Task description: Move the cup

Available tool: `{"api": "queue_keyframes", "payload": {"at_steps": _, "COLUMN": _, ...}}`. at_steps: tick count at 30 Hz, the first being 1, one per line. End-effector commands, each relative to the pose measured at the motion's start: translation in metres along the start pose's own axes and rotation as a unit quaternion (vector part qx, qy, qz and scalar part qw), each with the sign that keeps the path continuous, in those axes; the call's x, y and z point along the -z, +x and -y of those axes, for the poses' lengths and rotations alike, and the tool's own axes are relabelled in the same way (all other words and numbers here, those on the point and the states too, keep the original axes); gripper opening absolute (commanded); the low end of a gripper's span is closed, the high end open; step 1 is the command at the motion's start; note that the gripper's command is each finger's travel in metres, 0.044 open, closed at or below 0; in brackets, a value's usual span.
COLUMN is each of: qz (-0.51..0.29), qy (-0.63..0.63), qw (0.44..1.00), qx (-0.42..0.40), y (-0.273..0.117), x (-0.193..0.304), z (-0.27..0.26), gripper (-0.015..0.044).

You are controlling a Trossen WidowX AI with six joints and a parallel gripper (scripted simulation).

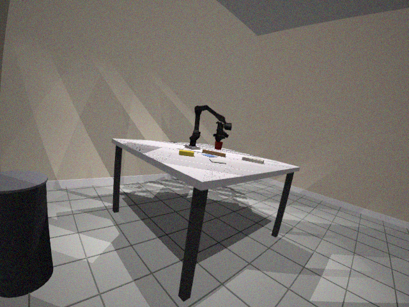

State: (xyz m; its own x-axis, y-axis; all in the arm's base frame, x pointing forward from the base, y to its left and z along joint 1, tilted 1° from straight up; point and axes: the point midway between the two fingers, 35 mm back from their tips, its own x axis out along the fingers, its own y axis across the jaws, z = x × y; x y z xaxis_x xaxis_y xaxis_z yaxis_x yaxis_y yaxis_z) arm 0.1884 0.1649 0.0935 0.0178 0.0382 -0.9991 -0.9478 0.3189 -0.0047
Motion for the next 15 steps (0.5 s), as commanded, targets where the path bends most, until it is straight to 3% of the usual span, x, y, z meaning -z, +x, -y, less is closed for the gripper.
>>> {"api": "queue_keyframes", "payload": {"at_steps": 1, "qz": -0.001, "qy": 0.003, "qw": 1.000, "qx": 0.000, "y": 0.007, "x": 0.000, "z": 0.000, "gripper": 0.0000}}
{"api": "queue_keyframes", "payload": {"at_steps": 15, "qz": -0.001, "qy": 0.003, "qw": 1.000, "qx": 0.000, "y": 0.025, "x": 0.000, "z": -0.001, "gripper": 0.0000}}
